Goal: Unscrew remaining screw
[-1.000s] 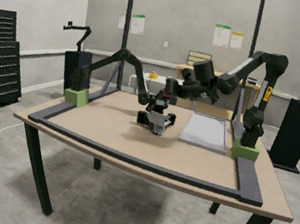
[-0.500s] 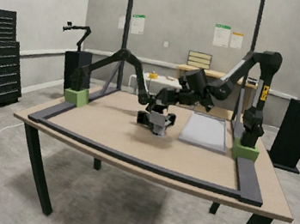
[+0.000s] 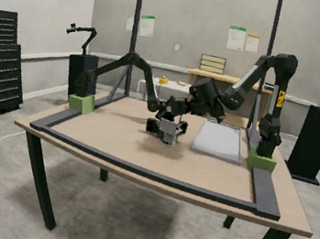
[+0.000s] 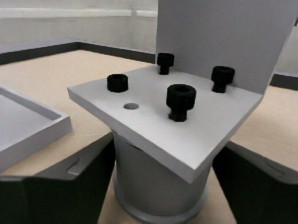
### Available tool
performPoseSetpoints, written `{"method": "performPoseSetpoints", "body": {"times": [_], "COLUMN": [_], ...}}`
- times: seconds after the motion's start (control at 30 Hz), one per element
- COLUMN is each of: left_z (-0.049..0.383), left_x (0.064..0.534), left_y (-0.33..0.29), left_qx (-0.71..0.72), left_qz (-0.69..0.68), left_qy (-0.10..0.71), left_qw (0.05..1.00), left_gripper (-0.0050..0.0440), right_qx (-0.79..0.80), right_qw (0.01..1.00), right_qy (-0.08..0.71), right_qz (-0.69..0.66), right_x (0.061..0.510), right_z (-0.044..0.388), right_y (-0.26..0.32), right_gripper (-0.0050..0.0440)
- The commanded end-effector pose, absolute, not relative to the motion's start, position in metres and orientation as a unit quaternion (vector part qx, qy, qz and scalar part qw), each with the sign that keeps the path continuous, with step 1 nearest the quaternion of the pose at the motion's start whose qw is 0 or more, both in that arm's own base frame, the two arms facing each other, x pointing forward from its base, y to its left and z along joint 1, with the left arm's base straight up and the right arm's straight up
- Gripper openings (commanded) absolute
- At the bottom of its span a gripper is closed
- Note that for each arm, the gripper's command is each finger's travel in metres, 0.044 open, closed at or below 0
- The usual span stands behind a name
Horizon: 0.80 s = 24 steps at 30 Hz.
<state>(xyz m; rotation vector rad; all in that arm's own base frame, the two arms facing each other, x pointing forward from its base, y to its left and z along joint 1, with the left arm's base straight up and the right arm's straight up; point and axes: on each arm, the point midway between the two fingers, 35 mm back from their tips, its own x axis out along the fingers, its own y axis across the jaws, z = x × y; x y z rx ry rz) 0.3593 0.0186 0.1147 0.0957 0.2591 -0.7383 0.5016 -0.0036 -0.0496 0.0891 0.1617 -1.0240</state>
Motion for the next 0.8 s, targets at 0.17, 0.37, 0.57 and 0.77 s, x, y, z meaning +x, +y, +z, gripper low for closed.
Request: {"method": "performPoseSetpoints", "body": {"times": [0.17, 0.37, 0.57, 0.77], "left_z": [0.1288, 0.1305, 0.1332, 0.1344], "left_x": [0.3649, 0.3658, 0.3669, 0.3672], "left_y": [0.0207, 0.0206, 0.0204, 0.0207], "left_qx": [0.065, 0.063, 0.064, 0.066], "left_qz": [-0.361, -0.360, -0.360, -0.360], "left_qy": [0.107, 0.106, 0.102, 0.100], "left_qw": [0.924, 0.925, 0.925, 0.925], "left_gripper": [0.0135, 0.0135, 0.0135, 0.0135], "right_qx": [0.056, 0.056, 0.056, 0.056], "right_qw": [0.868, 0.868, 0.868, 0.868], "right_qy": [0.064, 0.064, 0.064, 0.064], "right_qz": [-0.489, -0.489, -0.489, -0.489], "right_x": [0.5085, 0.5085, 0.5085, 0.5085], "right_z": [-0.0349, -0.0349, -0.0349, -0.0349], "right_y": [-0.0035, -0.0035, -0.0035, -0.0035], "right_gripper": [0.0245, 0.0245, 0.0245, 0.0245]}}
